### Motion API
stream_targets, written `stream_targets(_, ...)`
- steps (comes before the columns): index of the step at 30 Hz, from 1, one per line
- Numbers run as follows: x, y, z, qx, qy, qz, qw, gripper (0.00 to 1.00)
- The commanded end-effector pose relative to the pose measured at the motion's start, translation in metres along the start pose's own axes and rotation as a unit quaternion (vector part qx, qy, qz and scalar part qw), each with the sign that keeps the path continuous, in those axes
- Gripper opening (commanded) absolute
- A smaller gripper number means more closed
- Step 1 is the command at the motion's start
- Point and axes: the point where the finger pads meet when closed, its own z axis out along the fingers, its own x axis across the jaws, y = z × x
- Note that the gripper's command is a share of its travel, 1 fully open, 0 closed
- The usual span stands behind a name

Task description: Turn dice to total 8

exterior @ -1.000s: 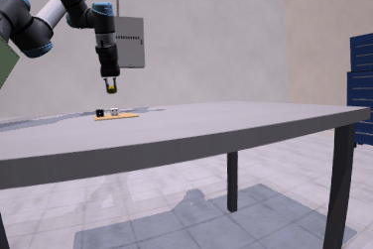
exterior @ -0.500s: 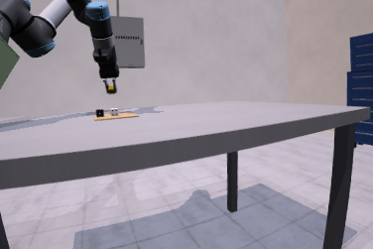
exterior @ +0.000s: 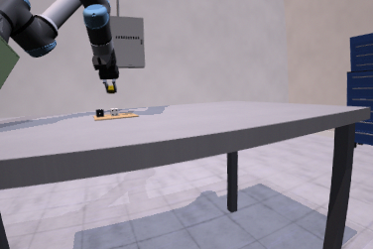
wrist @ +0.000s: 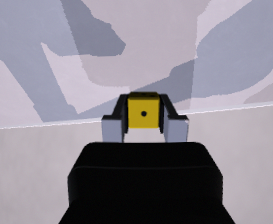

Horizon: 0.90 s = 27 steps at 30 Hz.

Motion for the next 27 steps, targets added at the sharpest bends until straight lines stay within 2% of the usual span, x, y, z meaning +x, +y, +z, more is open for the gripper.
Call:
stream_targets(1,-0.0004,-0.0003,-0.0006,-0.054,0.006,-0.003,0.999,0.49)
stream_targets(15,0.0007,-0.0018,-0.0024,-0.106,0.008,-0.003,0.994,0.49)
stream_targets(27,0.0002,-0.0016,-0.0031,-0.117,0.007,-0.003,0.993,0.49)
